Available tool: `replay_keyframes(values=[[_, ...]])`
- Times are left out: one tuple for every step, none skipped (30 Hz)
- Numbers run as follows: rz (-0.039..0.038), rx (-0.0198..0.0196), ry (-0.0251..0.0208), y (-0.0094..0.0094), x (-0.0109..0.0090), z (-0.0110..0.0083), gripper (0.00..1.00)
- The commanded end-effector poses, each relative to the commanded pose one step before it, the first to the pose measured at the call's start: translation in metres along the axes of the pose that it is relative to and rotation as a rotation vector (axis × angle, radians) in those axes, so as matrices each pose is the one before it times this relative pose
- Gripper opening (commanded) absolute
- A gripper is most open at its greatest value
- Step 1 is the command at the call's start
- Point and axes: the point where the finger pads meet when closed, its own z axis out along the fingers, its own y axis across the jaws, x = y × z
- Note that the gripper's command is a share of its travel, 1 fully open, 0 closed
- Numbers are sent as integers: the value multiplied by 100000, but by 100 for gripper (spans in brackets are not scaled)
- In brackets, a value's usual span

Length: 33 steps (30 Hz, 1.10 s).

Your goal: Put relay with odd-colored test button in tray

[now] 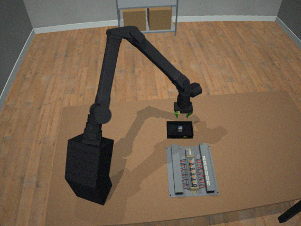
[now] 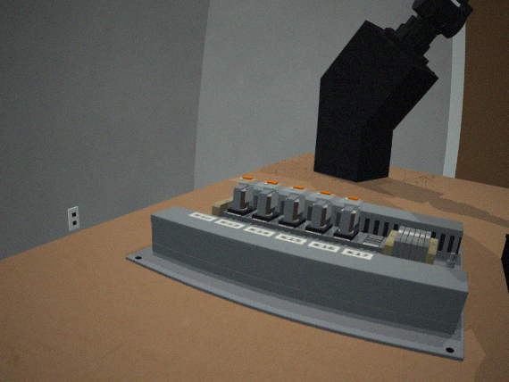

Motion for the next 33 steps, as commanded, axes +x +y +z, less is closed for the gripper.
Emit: replay_keyframes(values=[[-1802,-550,-279,13,-260,308,59],[129,56,48,-41,73,-4,59],[140,68,48,-45,76,-11,59],[127,62,42,-41,67,-11,59],[108,53,35,-35,57,-9,59],[0,0,0,0,0,0,59],[0,0,0,0,0,0,59],[92,45,30,-29,49,-8,59],[78,38,26,-25,41,-7,59],[66,32,22,-21,35,-6,59],[56,27,18,-18,30,-5,59],[48,23,16,-15,25,-4,59],[41,20,13,-13,22,-3,59],[35,17,11,-11,18,-3,59],[29,14,10,-9,16,-2,59],[25,12,8,-8,13,-2,59],[21,10,7,-7,11,-2,59],[18,9,6,-6,10,-2,59],[15,7,5,-5,8,-1,59],[13,6,4,-4,7,-1,59],[11,5,4,-4,6,-1,59],[9,5,3,-3,5,-1,59],[0,0,0,0,0,0,59],[0,0,0,0,0,0,59],[8,4,3,-3,4,-1,59],[7,3,2,-2,4,-1,59],[6,3,2,-2,3,0,59],[5,2,2,-2,3,0,59],[4,2,1,-1,2,0,59],[4,2,1,-1,2,0,59],[3,1,1,-1,2,0,59],[3,1,1,-1,1,0,59],[2,1,1,-1,1,0,59]])
